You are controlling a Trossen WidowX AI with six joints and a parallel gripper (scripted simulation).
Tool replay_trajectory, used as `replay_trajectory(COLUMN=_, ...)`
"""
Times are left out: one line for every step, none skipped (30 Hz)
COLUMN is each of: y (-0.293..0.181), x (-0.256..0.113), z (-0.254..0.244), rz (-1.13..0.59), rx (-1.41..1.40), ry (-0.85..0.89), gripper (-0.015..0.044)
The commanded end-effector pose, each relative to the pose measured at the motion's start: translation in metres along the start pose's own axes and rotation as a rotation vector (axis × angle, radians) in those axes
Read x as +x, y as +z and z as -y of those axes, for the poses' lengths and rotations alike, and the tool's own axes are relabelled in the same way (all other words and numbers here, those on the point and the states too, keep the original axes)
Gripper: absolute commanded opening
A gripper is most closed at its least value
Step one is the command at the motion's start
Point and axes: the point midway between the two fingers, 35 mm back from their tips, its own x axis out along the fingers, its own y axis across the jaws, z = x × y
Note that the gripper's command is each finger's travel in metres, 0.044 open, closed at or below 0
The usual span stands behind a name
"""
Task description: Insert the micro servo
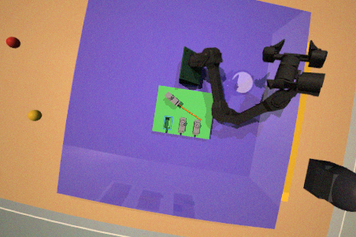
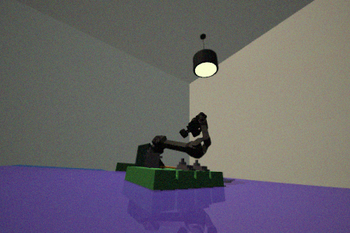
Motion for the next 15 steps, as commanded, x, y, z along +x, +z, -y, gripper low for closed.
replay_trajectory(y=-0.001, x=0.0, z=0.0, rz=-0.003, rx=-0.005, ry=-0.002, gripper=0.0426)
replay_trajectory(y=-0.002, x=0.001, z=0.001, rz=-0.008, rx=-0.014, ry=-0.005, gripper=0.044)
replay_trajectory(y=-0.004, x=0.003, z=0.001, rz=-0.017, rx=-0.027, ry=-0.01, gripper=0.044)
replay_trajectory(y=-0.007, x=0.004, z=0.002, rz=-0.027, rx=-0.043, ry=-0.016, gripper=0.044)
replay_trajectory(y=-0.01, x=0.006, z=0.003, rz=-0.04, rx=-0.064, ry=-0.023, gripper=0.044)
replay_trajectory(y=-0.014, x=0.008, z=0.004, rz=-0.057, rx=-0.087, ry=-0.032, gripper=0.044)
replay_trajectory(y=-0.018, x=0.01, z=0.005, rz=-0.074, rx=-0.114, ry=-0.041, gripper=0.044)
replay_trajectory(y=-0.023, x=0.013, z=0.008, rz=-0.092, rx=-0.133, ry=-0.053, gripper=0.044)
replay_trajectory(y=-0.027, x=0.014, z=0.01, rz=-0.107, rx=-0.15, ry=-0.063, gripper=0.044)
replay_trajectory(y=-0.03, x=0.016, z=0.011, rz=-0.12, rx=-0.17, ry=-0.068, gripper=0.044)
replay_trajectory(y=-0.034, x=0.017, z=0.012, rz=-0.136, rx=-0.193, ry=-0.075, gripper=0.044)
replay_trajectory(y=-0.038, x=0.019, z=0.014, rz=-0.154, rx=-0.216, ry=-0.082, gripper=0.044)
replay_trajectory(y=-0.042, x=0.021, z=0.015, rz=-0.172, rx=-0.244, ry=-0.09, gripper=0.044)
replay_trajectory(y=-0.046, x=0.022, z=0.017, rz=-0.19, rx=-0.269, ry=-0.096, gripper=0.044)
replay_trajectory(y=-0.051, x=0.024, z=0.018, rz=-0.208, rx=-0.291, ry=-0.103, gripper=0.044)
